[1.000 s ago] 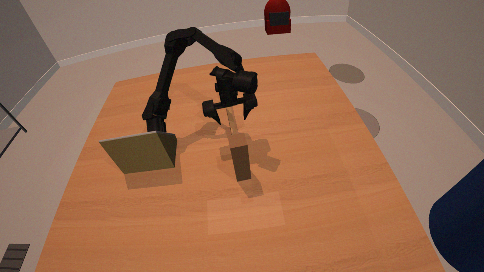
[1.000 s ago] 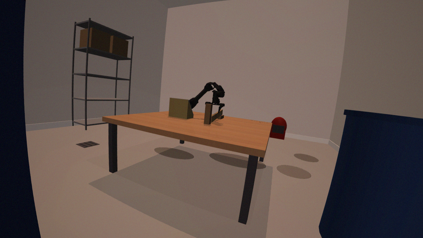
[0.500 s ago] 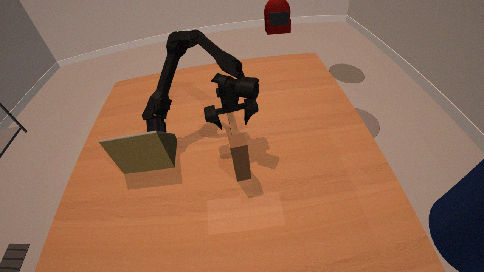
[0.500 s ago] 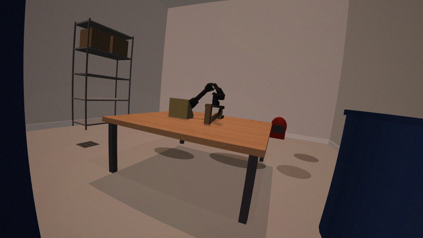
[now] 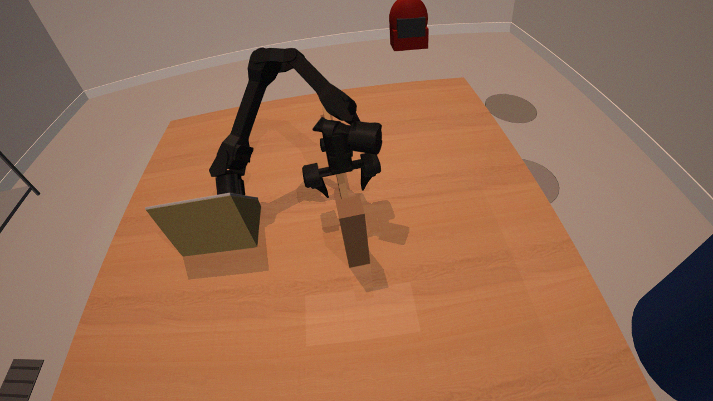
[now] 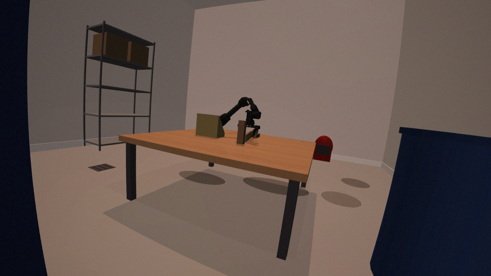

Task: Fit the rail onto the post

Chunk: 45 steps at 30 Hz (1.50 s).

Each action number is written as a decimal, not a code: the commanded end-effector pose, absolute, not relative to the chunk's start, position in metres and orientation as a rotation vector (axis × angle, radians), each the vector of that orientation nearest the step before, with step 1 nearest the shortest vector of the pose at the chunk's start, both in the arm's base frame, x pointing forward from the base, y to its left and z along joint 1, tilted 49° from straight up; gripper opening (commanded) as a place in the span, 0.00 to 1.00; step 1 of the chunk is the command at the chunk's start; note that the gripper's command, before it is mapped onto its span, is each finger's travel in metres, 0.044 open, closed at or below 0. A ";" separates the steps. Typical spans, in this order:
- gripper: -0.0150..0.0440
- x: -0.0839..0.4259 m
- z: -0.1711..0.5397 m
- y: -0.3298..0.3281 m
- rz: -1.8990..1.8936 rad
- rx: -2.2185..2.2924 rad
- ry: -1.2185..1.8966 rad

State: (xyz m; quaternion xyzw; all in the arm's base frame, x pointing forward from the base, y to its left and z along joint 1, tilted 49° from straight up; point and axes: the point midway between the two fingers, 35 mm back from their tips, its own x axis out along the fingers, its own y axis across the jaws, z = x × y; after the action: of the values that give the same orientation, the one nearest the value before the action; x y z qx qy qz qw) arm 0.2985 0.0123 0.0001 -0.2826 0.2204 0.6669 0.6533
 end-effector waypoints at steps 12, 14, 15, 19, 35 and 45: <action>1.00 0.295 -0.015 0.030 1.514 -0.628 0.499; 0.96 0.295 -0.015 0.030 1.514 -0.628 0.499; 0.91 0.295 -0.015 0.030 1.514 -0.628 0.499; 0.73 0.295 -0.015 0.030 1.514 -0.628 0.499; 0.25 0.295 -0.015 0.030 1.514 -0.628 0.499; 0.25 0.295 -0.015 0.030 1.514 -0.628 0.499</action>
State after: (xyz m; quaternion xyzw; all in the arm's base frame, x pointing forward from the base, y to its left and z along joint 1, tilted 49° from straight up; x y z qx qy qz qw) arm 0.2950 0.0296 -0.0152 -0.2790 0.2205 0.6679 0.6538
